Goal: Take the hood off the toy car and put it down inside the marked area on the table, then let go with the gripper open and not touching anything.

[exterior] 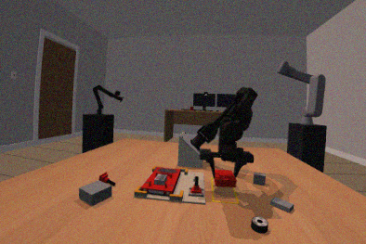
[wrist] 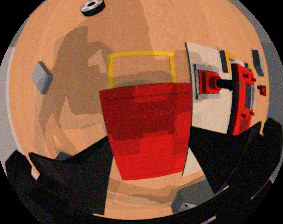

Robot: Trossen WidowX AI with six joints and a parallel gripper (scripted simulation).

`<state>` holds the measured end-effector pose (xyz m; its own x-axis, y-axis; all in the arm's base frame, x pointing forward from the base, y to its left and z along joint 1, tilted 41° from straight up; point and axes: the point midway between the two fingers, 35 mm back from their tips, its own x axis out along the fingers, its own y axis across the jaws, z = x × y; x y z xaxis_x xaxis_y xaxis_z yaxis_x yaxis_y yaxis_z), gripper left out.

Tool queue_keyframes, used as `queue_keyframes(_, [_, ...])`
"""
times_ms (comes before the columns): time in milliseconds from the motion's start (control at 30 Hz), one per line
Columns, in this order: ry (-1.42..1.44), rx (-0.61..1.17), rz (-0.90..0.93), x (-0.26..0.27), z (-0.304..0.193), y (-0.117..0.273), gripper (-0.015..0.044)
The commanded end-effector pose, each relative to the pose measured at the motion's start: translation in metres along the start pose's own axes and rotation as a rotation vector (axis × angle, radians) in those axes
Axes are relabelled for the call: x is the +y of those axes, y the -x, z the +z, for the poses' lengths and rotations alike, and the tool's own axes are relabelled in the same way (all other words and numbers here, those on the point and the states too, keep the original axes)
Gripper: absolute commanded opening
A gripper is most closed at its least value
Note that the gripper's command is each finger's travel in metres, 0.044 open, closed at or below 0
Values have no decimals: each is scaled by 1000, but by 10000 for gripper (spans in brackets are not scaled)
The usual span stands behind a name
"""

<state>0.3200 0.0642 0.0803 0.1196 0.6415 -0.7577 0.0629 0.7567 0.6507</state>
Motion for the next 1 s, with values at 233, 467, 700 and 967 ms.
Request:
queue_keyframes(233, [-9,7,4,-1,-2,-9,0])
queue_keyframes(467, [-9,7,5,0,-3,-12,0])
queue_keyframes(700, [-9,7,5,0,-3,-13,0])
queue_keyframes(967, [-9,7,5,0,-3,-17,0])
